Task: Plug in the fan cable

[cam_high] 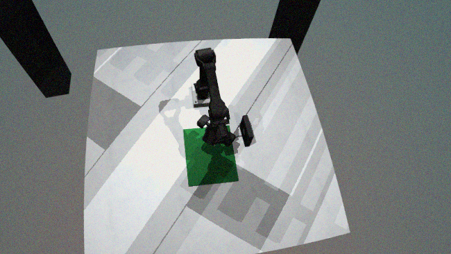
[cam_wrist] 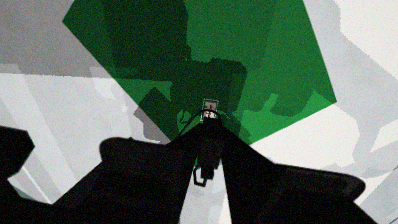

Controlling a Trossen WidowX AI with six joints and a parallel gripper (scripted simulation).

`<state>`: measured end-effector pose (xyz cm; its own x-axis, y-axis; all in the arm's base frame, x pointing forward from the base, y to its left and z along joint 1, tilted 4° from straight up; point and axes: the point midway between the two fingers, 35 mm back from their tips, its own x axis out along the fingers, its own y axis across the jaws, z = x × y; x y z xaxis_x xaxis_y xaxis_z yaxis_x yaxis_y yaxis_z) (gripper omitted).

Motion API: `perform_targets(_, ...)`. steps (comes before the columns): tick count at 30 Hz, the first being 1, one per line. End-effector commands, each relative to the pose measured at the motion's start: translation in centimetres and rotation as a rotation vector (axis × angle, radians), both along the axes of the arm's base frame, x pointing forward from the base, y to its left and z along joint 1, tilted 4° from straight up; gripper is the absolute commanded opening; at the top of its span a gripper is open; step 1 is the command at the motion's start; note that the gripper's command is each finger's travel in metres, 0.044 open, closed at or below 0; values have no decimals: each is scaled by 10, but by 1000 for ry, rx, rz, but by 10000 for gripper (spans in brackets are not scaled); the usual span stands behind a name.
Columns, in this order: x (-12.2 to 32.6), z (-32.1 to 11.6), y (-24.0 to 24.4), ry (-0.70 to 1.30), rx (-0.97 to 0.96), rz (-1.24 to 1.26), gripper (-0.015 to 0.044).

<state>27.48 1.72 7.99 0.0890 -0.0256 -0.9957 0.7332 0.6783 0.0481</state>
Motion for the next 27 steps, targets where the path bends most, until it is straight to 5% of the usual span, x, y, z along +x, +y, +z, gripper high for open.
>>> perform_targets(1, 0, 1, -1, 1, -3, -5, 0)
perform_targets(27, 7, -21, -4, 2, -5, 11, 0)
